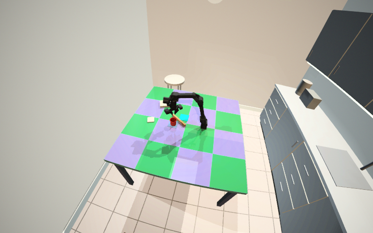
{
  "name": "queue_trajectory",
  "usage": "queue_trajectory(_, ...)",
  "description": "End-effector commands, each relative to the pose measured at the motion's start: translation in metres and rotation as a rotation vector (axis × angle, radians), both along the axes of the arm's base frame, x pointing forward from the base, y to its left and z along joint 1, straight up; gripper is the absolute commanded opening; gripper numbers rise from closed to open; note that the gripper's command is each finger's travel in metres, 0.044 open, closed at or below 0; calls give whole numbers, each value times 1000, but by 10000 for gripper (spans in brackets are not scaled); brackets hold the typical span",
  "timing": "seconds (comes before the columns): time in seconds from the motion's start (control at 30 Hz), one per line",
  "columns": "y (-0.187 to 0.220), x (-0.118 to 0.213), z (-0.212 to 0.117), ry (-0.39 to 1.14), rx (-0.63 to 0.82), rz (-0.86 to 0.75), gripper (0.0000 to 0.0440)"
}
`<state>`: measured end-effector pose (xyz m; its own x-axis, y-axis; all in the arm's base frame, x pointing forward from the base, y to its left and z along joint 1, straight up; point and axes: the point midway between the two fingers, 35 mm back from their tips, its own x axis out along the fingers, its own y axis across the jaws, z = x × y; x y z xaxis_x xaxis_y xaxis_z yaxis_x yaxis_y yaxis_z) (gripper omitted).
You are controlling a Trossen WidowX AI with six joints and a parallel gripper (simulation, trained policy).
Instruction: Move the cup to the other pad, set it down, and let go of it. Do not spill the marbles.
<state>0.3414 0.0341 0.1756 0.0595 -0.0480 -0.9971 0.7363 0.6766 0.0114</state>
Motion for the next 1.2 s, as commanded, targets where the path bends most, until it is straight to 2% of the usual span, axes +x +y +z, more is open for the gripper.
queue_trajectory(0.0, -2, -3, -12, 41, -17, -13, 149)
queue_trajectory(0.5, -3, -11, -62, 137, -52, -44, 163)
queue_trajectory(0.87, -2, -16, -106, 177, -58, -8, 162)
queue_trajectory(0.9, -2, -16, -109, 178, -56, -1, 158)
queue_trajectory(1.1, -3, -18, -120, 178, -60, 47, 28)
queue_trajectory(1.17, -4, -19, -119, 174, -63, 57, 7)
